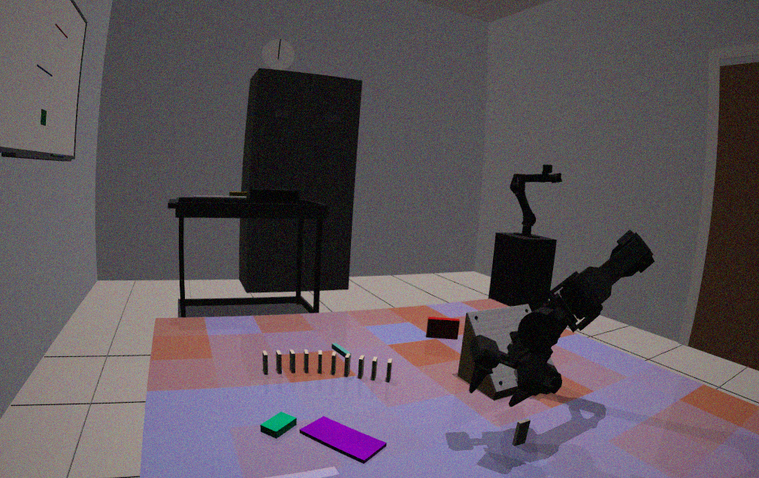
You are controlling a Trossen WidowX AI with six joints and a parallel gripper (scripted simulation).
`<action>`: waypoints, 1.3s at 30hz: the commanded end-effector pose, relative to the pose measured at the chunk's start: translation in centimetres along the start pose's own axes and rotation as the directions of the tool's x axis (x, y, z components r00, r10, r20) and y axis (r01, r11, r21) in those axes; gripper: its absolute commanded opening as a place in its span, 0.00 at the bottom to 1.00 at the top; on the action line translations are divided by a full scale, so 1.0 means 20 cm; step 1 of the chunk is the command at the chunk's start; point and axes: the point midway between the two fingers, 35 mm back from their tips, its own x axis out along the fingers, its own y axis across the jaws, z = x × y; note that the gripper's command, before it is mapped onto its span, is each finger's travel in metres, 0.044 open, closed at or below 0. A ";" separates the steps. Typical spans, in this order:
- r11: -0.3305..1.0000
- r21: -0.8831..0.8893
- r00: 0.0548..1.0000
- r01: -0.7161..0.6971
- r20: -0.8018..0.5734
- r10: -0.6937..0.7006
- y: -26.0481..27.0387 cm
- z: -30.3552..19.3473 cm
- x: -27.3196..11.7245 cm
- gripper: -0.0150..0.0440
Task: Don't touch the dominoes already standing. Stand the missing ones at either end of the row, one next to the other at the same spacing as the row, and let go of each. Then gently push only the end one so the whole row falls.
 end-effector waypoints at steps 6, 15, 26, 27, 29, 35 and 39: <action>0.887 -0.352 0.898 -0.298 0.211 0.385 0.18 0.08 -0.22 1.00; 0.887 -0.352 0.898 -0.298 0.211 0.385 0.18 0.08 -0.22 1.00; 0.887 -0.353 0.898 -0.297 0.213 0.385 0.29 0.15 0.04 1.00; 0.887 -0.352 0.897 -0.297 0.214 0.386 0.30 0.15 0.06 1.00; 0.887 -0.352 0.897 -0.297 0.214 0.386 0.30 0.15 0.06 1.00; 0.887 -0.352 0.897 -0.297 0.214 0.386 0.31 0.16 0.08 1.00; 0.887 -0.352 0.897 -0.297 0.215 0.386 0.32 0.16 0.11 1.00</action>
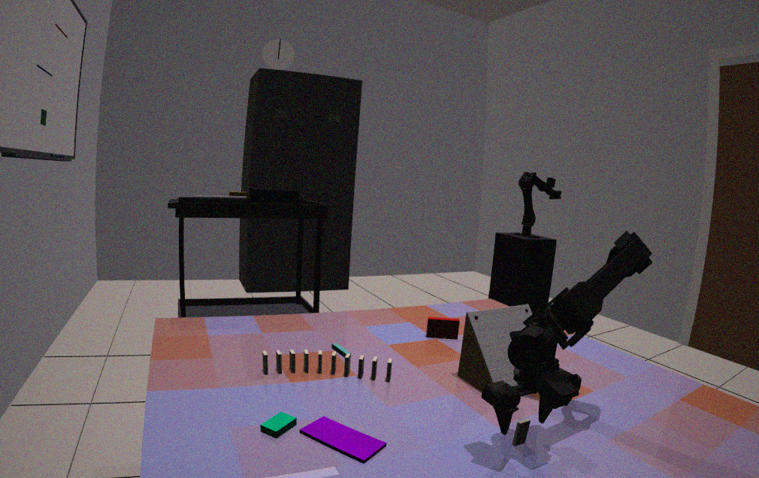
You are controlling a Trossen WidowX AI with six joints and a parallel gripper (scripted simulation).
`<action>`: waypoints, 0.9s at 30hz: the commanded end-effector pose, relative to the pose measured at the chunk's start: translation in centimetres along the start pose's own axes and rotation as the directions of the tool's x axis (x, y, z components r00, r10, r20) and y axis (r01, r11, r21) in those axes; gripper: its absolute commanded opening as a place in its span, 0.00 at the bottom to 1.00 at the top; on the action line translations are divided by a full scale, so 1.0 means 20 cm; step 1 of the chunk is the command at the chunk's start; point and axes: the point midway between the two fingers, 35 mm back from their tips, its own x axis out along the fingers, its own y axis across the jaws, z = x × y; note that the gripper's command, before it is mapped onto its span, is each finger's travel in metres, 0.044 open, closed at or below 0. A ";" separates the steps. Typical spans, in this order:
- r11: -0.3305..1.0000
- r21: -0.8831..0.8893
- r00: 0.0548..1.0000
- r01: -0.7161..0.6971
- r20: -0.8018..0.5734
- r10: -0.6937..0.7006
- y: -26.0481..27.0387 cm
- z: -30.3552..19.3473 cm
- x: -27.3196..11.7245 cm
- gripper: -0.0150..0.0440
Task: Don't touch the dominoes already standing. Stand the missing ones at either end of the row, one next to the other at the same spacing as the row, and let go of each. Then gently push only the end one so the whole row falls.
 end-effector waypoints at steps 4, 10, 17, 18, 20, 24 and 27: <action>1.000 0.009 1.000 -0.005 -0.007 0.005 0.01 -0.02 0.06 1.00; 1.000 0.009 1.000 -0.005 -0.006 0.005 0.01 -0.02 0.06 0.78; 1.000 0.009 1.000 -0.005 -0.006 0.005 0.01 -0.02 0.06 0.47; 1.000 0.009 1.000 -0.005 -0.006 0.005 0.01 -0.02 0.06 0.44; 1.000 0.009 1.000 -0.005 -0.006 0.005 0.01 -0.02 0.06 0.44; 1.000 0.009 1.000 -0.005 -0.006 0.005 0.01 -0.02 0.06 0.44; 1.000 0.009 1.000 -0.005 -0.006 0.005 0.01 -0.02 0.06 0.44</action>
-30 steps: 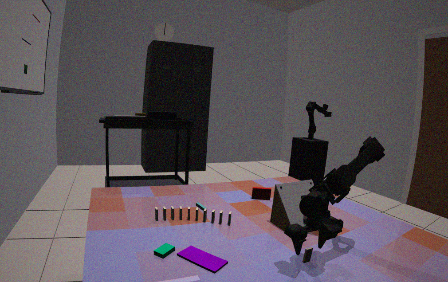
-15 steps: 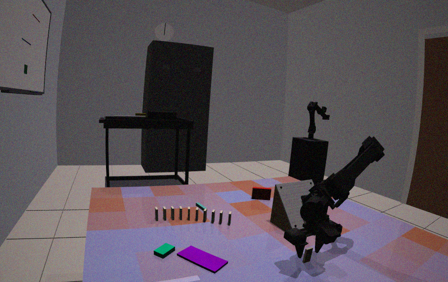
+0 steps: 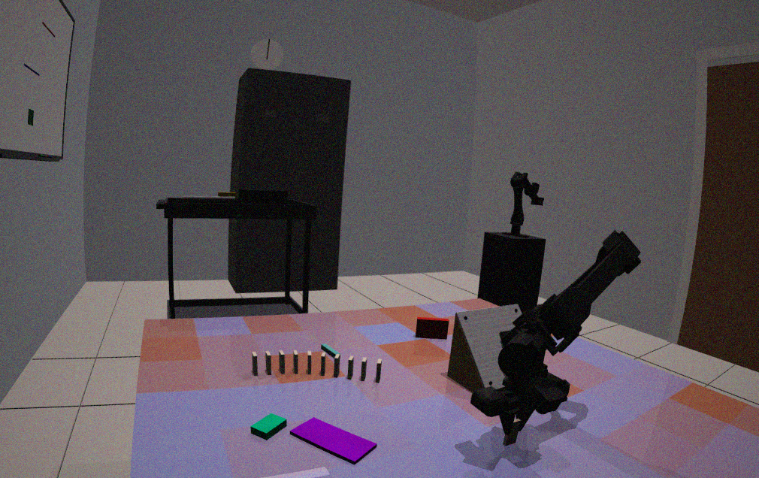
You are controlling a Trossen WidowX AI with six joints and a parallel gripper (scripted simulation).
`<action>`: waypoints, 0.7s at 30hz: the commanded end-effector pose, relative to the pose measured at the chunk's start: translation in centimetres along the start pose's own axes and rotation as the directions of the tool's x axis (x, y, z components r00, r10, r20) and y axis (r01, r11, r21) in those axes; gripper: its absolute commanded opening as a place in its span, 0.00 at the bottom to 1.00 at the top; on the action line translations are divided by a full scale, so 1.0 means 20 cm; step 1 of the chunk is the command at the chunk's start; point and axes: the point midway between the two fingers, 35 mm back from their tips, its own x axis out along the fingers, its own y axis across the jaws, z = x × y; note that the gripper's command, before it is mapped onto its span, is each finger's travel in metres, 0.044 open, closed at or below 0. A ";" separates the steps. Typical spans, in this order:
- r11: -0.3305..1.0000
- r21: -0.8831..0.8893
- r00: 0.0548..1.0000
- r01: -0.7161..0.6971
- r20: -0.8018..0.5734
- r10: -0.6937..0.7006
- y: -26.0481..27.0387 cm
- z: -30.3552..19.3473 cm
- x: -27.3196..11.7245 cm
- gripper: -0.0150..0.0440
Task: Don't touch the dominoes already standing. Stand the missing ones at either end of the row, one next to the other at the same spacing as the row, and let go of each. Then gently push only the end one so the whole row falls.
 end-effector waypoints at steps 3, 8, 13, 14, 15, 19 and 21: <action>0.994 0.095 0.999 0.053 -0.008 -0.053 -0.07 -0.03 -0.07 0.44; 0.997 0.062 0.999 0.039 -0.033 -0.037 -0.08 -0.04 -0.26 0.44; 1.000 0.026 0.999 0.014 -0.035 -0.013 -0.05 -0.02 -0.51 0.44; 1.000 0.018 1.000 0.008 -0.030 -0.008 -0.03 -0.01 -0.57 0.44; 1.000 0.011 1.000 0.004 -0.025 -0.004 -0.02 -0.01 -0.62 0.44; 1.000 0.006 1.000 0.002 -0.020 -0.002 0.00 0.00 -0.66 0.44; 1.000 0.006 1.000 0.002 -0.020 -0.002 0.00 0.00 -0.66 0.44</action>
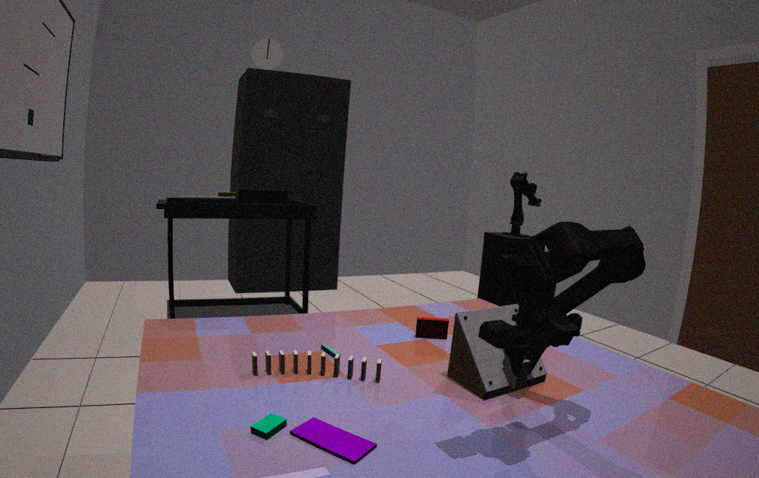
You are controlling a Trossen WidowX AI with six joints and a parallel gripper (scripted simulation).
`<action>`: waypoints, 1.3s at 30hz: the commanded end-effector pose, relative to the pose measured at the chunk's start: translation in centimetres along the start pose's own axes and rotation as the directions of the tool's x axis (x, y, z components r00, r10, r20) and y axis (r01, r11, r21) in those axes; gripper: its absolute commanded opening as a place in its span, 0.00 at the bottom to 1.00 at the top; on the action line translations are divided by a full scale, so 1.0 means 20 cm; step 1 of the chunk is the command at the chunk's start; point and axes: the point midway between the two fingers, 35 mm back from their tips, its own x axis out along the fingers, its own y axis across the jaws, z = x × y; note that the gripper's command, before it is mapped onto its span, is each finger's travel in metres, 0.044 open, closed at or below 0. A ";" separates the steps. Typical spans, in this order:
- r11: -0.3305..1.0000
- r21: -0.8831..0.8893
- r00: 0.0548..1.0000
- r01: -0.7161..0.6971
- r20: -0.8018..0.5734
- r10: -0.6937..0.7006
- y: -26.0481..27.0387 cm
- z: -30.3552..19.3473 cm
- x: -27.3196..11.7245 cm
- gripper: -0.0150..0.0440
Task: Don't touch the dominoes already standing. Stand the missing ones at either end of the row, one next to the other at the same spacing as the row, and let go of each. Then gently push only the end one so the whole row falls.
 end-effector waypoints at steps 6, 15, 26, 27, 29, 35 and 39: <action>0.994 0.109 1.000 0.003 -0.001 -0.003 -0.06 -0.05 -0.06 0.44; 0.682 0.728 0.998 0.061 -0.056 -0.029 -0.41 -0.55 -0.08 0.44; -0.269 0.963 1.000 0.020 -0.019 0.006 -0.50 -1.42 -0.06 0.44; -0.351 0.936 1.000 0.013 -0.011 0.007 -0.49 -1.49 -0.05 0.44; -0.468 0.884 1.000 0.001 0.003 0.008 -0.47 -1.59 -0.04 0.44; -0.489 0.872 1.000 -0.001 0.006 0.009 -0.47 -1.61 -0.03 0.44; -0.489 0.872 1.000 -0.001 0.006 0.008 -0.47 -1.62 -0.02 0.44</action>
